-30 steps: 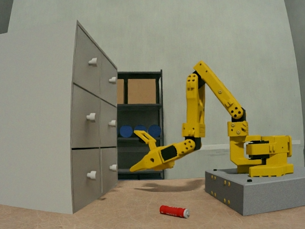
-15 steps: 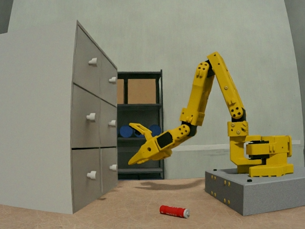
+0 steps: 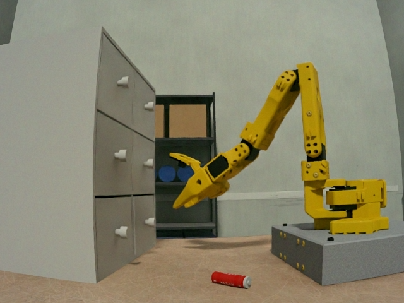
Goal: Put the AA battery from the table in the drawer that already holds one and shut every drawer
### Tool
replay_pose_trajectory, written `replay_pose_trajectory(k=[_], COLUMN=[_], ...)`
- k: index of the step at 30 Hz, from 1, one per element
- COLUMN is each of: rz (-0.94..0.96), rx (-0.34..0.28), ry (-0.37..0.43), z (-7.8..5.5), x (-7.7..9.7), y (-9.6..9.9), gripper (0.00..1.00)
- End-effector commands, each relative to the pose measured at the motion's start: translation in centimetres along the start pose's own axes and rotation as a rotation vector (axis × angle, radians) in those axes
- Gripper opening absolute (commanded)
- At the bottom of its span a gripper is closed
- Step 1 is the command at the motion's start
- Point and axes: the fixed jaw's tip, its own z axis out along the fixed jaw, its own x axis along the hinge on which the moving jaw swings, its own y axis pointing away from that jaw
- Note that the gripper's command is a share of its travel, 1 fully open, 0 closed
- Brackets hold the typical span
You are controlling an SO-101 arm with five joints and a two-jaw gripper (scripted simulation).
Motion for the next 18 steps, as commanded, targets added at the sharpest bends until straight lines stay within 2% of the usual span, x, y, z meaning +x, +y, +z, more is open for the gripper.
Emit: replay_pose_trajectory(k=[1,16,18], rz=[-0.001,-0.005,-0.005], rx=[0.008,0.008,0.008], ry=[0.034,0.166,0.166], z=[-0.5,-3.5,-3.5], x=[0.1,-0.1,-0.1], y=[-0.3,-0.4,-0.4], gripper=[0.21,0.21,0.21])
